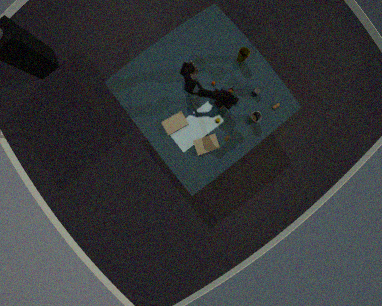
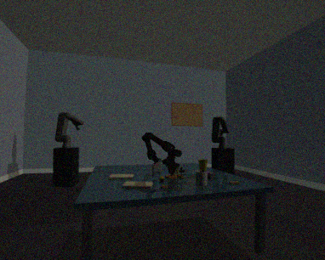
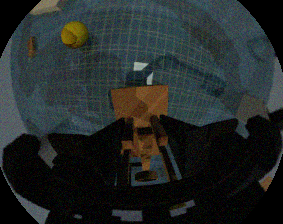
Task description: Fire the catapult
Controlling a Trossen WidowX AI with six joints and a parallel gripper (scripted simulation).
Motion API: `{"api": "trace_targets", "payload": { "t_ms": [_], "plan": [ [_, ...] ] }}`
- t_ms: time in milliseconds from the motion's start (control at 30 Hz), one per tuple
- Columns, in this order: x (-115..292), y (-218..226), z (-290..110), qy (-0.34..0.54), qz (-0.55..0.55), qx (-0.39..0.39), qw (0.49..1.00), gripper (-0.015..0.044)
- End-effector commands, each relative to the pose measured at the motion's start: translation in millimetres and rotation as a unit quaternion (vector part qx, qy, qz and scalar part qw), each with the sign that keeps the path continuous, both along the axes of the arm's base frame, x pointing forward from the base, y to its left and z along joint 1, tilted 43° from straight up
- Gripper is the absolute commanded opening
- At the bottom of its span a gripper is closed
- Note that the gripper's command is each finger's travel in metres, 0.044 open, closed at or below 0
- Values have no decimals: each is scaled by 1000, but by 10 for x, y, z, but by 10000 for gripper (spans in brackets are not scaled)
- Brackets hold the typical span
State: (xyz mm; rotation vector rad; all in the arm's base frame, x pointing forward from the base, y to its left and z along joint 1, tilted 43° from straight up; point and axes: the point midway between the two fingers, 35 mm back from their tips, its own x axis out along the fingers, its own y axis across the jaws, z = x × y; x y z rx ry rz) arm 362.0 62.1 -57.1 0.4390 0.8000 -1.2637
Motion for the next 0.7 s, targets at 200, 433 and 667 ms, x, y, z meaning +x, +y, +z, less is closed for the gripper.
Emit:
{"api": "trace_targets", "payload": {
  "t_ms": [200, 433, 667],
  "plan": [
    [-47, 339, 366, 0, 0, 1, 1000, 0],
    [-45, 341, 361, 39, 44, -5, 998, 0],
    [-32, 346, 350, 119, 132, -16, 984, 0]
  ]
}}
